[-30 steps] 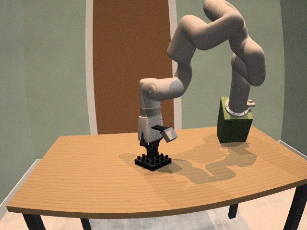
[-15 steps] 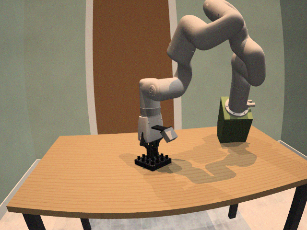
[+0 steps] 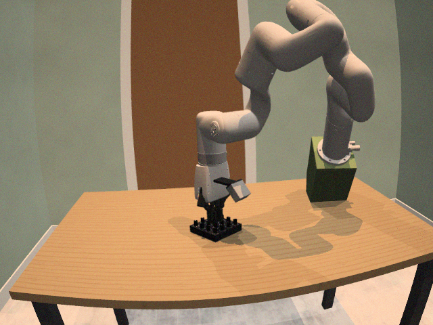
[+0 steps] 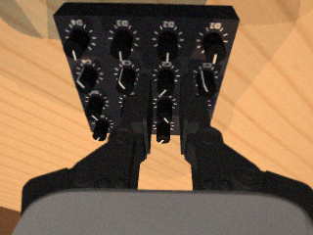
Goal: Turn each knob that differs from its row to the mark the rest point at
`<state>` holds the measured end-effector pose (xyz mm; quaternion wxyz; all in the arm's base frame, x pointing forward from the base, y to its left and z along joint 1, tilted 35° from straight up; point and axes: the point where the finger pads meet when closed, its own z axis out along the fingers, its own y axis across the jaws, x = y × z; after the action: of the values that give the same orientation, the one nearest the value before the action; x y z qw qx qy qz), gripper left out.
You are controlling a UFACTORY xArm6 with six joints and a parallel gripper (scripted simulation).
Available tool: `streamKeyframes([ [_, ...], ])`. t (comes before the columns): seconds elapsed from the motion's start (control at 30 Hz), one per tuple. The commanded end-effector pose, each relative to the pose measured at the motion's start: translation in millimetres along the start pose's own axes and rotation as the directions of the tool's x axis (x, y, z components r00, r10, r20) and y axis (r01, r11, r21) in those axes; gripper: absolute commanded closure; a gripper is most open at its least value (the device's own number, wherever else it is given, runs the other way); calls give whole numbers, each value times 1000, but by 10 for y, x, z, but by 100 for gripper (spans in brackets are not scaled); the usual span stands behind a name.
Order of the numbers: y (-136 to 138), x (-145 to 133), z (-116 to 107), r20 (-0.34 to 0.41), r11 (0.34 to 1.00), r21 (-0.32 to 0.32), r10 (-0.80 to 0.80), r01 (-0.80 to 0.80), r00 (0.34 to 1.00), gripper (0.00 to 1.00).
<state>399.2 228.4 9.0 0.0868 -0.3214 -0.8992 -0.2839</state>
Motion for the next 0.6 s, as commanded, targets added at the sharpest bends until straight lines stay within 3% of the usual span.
streamKeyframes([
  [0.0, 10, -6, 4, 2, 1000, -2, -1, 1, 1000, 81],
  [0.57, 10, -6, 93, 2, 1000, -2, 0, 0, 1000, 81],
])
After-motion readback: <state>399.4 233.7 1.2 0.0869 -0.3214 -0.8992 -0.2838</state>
